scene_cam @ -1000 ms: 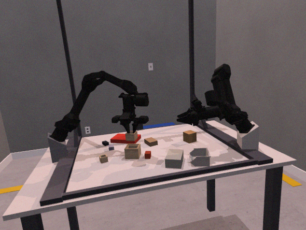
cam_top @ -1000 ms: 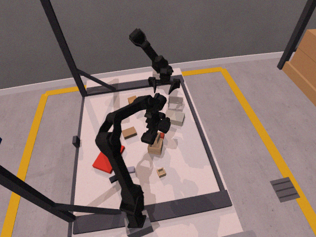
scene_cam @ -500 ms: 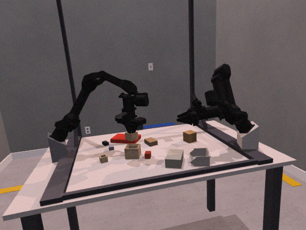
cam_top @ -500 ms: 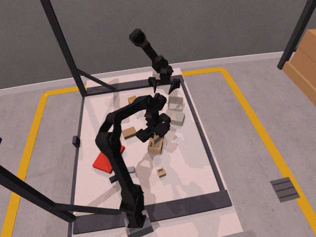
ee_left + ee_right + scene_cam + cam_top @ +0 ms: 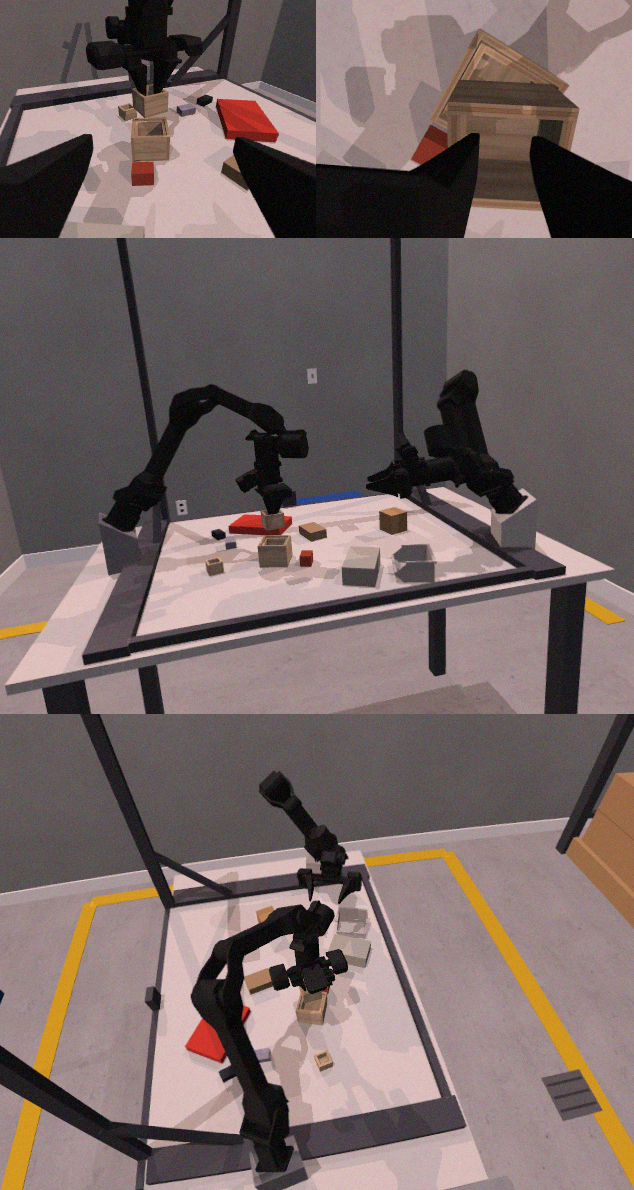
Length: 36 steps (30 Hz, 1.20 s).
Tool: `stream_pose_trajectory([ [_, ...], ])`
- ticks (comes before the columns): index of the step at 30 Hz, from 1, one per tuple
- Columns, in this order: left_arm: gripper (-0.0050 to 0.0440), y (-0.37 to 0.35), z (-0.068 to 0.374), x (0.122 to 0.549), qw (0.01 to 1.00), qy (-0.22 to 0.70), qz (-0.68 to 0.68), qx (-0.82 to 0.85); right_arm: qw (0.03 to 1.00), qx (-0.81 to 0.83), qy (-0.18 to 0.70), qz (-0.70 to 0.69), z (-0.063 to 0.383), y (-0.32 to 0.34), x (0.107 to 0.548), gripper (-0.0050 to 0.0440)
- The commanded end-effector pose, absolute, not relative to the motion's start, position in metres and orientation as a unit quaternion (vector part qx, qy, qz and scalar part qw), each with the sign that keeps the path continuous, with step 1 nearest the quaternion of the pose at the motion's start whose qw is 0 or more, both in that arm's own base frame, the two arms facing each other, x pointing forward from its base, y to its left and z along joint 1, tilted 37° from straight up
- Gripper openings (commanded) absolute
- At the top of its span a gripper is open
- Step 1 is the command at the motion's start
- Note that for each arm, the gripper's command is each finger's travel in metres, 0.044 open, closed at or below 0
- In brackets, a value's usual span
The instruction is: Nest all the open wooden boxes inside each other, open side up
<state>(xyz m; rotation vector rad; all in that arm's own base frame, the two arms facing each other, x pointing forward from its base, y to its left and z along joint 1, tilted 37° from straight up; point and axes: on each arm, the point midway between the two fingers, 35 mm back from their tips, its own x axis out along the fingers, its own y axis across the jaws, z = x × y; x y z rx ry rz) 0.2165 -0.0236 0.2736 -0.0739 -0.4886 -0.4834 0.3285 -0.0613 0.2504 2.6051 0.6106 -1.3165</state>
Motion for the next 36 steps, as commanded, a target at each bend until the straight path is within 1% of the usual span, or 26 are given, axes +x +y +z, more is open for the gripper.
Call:
stream_pose_trajectory([
  [1,0.0400,-0.024,0.273,0.217,0.941,-0.239,-0.238,-0.038,0.024,0.879,0.168,-0.445,0.257,-0.063,0.328,0.0193],
  [3,0.0400,-0.024,0.273,0.217,0.941,-0.239,-0.238,-0.038,-0.007,0.880,0.152,-0.451,0.257,-0.063,0.328,0.0193],
  [5,0.0400,-0.024,0.273,0.217,0.941,-0.239,-0.238,-0.038,-0.007,0.880,0.152,-0.451,0.257,-0.063,0.328,0.0193],
  [11,0.0400,-0.024,0.273,0.217,0.941,-0.239,-0.238,-0.038,-0.097,0.874,0.105,-0.464,0.257,-0.063,0.328,0.0193],
  [14,0.0400,-0.024,0.273,0.217,0.941,-0.239,-0.238,-0.038,-0.121,0.873,0.092,-0.462,0.261,-0.062,0.328,0.0193],
  [36,0.0400,-0.024,0.273,0.217,0.941,-0.239,-0.238,-0.038,-0.130,0.866,0.090,-0.474,0.237,-0.056,0.339,0.0193],
])
